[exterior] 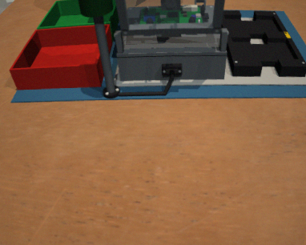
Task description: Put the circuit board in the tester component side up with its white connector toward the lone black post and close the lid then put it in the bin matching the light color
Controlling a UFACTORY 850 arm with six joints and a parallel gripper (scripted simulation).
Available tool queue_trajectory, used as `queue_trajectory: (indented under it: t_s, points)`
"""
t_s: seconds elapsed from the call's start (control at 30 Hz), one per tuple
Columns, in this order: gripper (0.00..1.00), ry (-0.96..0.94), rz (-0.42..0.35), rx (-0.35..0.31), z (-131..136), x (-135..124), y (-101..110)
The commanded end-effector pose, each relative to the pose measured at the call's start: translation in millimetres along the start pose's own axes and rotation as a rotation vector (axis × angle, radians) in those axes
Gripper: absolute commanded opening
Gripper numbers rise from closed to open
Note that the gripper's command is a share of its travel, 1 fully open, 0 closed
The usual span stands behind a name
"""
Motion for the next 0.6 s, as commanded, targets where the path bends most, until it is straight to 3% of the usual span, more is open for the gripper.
queue_trajectory:
  t_s: [0.0, 0.1, 0.47, 0.53, 0.57]
  points:
    - [1.00, 0.001, -0.003, -0.004, -1, 1, 25]
    - [1.00, 0.001, -0.003, -0.004, -1, 1, 55]
    - [1.00, 0.001, -0.003, -0.004, -1, 1, 135]
    - [1.00, 0.001, -0.003, -0.004, -1, 1, 135]
    - [1.00, 0.001, -0.003, -0.004, -1, 1, 146]
Point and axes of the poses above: the point where the finger pads meet when closed, its own y axis back along the fingers, its own z axis across the jaws, x = y × z, the point moved 5 cm from there along y, back along the fingers, and after that the axes turned 2 degrees about -y, right-handed, at the moved point
